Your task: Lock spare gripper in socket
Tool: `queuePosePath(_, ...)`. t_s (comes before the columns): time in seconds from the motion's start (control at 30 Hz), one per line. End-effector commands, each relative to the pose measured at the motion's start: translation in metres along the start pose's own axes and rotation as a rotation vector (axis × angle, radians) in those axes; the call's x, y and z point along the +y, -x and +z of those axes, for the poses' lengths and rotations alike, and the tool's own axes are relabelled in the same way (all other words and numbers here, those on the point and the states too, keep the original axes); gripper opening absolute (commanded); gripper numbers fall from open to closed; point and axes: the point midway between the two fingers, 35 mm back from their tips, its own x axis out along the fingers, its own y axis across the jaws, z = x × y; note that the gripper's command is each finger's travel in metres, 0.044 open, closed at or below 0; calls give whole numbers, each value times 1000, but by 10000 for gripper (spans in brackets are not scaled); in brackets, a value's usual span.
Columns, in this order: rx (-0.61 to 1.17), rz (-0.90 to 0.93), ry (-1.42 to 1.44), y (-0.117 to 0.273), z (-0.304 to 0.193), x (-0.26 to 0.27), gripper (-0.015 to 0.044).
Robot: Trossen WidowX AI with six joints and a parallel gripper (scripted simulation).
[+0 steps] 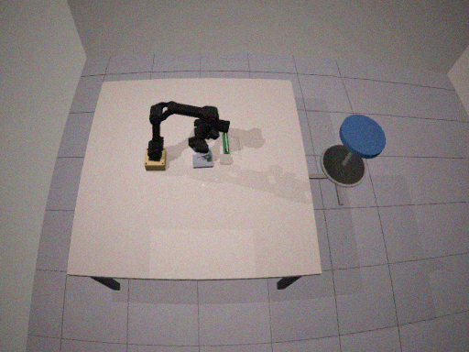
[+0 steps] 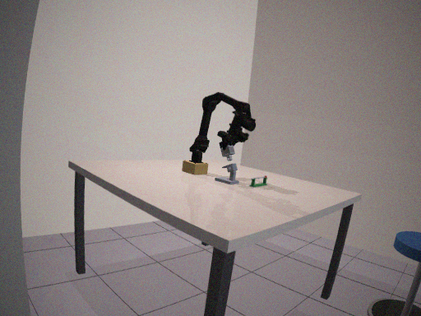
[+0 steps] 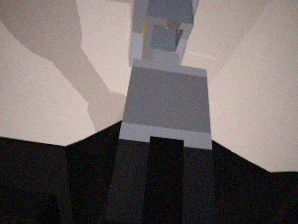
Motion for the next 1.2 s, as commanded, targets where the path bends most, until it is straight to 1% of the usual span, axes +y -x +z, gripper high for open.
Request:
queuePosePath(0.0,1,7,-9,-1,4,1,0)
queuePosePath(1.17,1,9,-10,-37,36,1,0)
